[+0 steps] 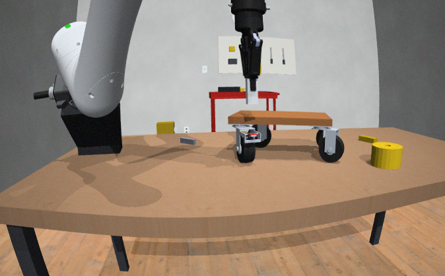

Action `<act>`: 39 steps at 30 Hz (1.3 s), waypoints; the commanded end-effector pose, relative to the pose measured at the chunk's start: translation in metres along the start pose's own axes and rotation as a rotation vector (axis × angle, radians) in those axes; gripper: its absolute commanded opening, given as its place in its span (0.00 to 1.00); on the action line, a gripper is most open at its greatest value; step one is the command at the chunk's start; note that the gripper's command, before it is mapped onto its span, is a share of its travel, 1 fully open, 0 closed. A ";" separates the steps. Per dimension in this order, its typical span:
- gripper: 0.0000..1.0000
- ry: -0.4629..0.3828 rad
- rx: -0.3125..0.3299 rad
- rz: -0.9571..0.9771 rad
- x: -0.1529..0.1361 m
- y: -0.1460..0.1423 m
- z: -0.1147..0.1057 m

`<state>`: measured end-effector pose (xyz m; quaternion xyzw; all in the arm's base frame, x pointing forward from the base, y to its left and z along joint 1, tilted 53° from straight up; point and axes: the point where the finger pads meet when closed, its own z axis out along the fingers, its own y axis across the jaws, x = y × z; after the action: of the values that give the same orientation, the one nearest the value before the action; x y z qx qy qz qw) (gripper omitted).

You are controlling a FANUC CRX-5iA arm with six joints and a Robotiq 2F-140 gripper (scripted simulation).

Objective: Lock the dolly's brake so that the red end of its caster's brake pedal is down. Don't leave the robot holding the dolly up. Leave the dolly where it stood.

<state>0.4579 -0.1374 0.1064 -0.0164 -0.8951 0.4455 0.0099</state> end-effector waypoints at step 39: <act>0.00 0.000 0.000 0.000 0.000 0.000 0.035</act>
<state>0.4569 -0.1625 0.0877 -0.0163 -0.8951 0.4454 0.0101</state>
